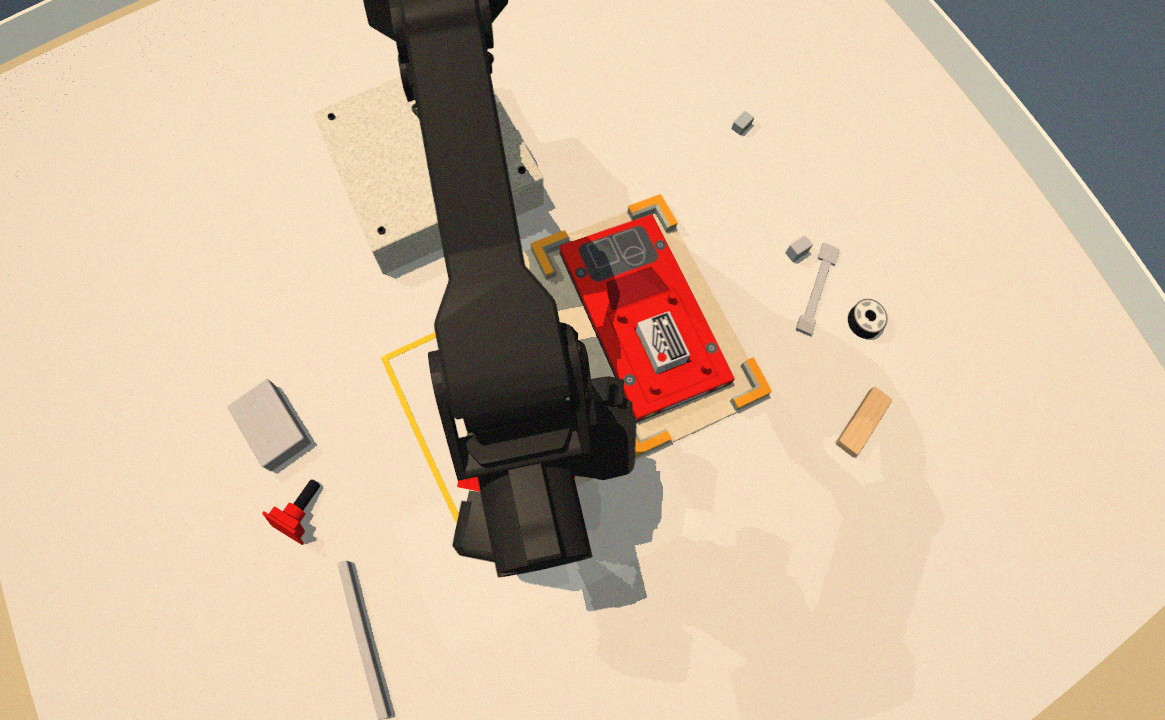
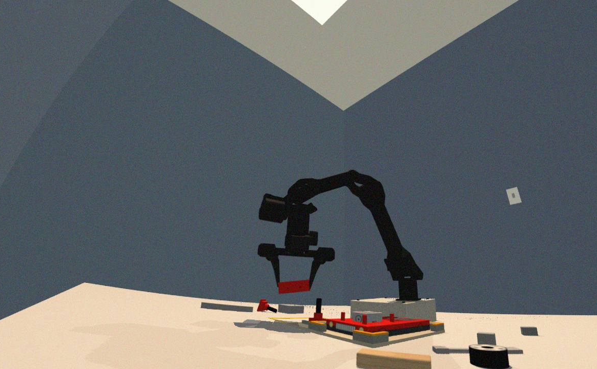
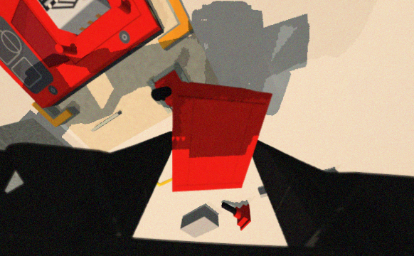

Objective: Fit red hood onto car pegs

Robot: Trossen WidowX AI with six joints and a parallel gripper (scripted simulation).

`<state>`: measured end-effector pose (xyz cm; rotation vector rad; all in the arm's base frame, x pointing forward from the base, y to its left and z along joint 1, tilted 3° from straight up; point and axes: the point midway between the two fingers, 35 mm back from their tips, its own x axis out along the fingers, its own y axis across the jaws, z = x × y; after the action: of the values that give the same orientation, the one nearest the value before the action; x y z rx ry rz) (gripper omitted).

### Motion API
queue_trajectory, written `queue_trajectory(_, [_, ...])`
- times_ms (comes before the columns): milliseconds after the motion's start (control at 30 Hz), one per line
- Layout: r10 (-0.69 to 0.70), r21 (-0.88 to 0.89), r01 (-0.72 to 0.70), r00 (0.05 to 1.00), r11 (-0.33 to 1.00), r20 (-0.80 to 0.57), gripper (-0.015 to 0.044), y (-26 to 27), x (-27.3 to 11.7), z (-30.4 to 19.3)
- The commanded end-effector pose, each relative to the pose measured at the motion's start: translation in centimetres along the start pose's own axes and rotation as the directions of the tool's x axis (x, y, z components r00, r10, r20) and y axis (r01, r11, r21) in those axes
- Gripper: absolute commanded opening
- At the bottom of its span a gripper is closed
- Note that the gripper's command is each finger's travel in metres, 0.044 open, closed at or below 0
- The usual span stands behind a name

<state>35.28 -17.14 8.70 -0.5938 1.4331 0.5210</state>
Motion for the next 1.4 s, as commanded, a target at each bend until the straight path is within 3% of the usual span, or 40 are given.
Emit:
queue_trajectory(0, [-0.014,-0.002,0.014,1.000,1.000,0.006,0.0000,-0.2,-1.5,0.1])
queue_trajectory(333, [-0.002,0.012,0.002,1.000,1.000,-0.001,0.0000,0.1,-2.0,0.2])
queue_trajectory(1367, [-0.022,0.500,0.056,0.997,0.864,-0.073,0.0000,7.3,-2.2,7.4])
